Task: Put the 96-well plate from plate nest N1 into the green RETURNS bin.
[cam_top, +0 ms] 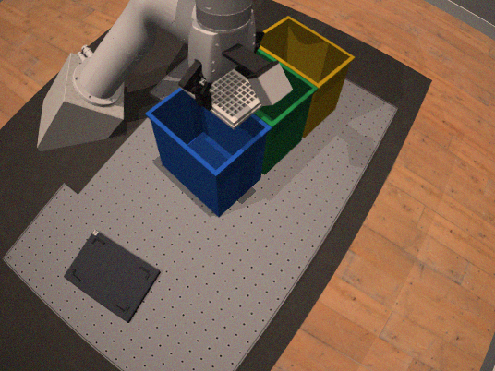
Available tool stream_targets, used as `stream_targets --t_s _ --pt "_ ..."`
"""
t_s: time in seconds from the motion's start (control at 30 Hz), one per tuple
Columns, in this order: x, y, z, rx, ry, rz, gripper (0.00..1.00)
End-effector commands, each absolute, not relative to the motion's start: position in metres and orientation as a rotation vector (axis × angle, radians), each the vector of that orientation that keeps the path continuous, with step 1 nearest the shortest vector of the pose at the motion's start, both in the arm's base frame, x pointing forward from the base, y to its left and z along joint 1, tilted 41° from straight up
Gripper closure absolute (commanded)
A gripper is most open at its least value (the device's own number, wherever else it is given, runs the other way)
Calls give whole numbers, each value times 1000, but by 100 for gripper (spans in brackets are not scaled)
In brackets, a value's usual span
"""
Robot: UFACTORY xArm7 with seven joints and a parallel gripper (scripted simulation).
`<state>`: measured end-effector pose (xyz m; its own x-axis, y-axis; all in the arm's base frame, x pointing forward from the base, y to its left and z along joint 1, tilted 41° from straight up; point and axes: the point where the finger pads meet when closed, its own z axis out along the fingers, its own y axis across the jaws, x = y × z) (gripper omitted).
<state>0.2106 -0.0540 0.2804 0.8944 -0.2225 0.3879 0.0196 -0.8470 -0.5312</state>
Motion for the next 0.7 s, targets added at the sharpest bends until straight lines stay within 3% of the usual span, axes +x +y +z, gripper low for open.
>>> stream_targets --t_s 0.0,0.67 --pt "210 -45 287 -2519 148 -606 100" --pt "207 4 315 -2518 147 -605 100"
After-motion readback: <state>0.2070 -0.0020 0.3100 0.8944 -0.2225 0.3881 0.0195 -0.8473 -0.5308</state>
